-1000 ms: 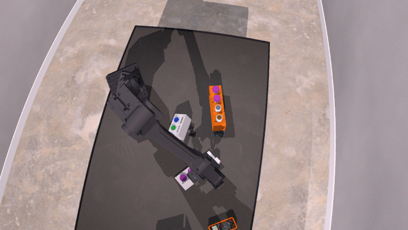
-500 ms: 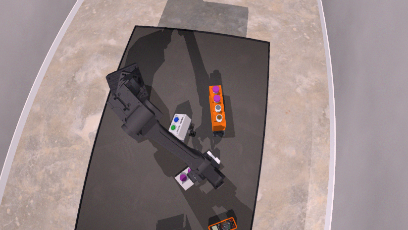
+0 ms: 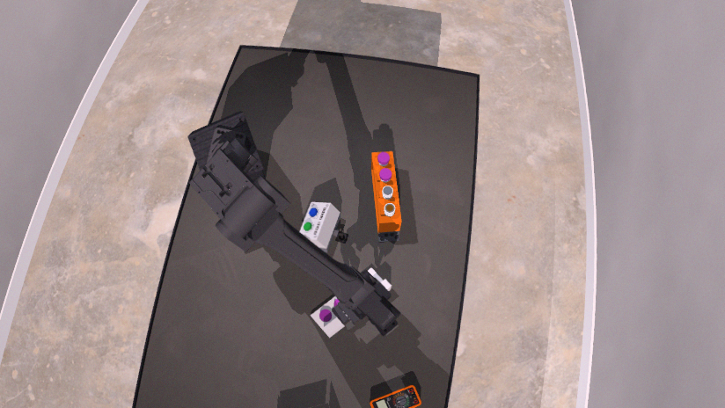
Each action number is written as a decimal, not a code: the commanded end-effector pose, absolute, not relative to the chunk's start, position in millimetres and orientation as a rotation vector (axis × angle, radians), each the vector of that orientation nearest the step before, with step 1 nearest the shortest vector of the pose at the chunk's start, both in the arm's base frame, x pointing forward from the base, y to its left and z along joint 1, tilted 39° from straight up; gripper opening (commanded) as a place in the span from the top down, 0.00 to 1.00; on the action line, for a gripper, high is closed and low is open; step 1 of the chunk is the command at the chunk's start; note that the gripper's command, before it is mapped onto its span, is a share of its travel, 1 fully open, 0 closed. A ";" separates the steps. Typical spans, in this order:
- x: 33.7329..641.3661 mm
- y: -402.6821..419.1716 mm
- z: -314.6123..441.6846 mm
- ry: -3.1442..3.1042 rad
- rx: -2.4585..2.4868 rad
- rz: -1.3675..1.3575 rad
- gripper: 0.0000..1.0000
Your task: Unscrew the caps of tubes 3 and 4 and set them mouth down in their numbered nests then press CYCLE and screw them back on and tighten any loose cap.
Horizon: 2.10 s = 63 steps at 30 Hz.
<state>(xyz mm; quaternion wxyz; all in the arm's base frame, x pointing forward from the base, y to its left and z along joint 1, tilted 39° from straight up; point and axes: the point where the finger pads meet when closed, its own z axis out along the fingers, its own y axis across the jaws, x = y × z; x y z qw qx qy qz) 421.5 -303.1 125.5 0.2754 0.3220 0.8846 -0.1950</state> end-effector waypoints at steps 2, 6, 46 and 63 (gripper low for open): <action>422.7 -303.5 112.5 2.395 0.855 -0.522 0.00; 422.7 -303.5 112.5 2.395 0.855 -0.522 0.00; 336.0 -257.9 140.1 2.394 0.865 -0.525 0.53; 367.1 -298.7 101.3 2.365 0.860 -0.531 0.53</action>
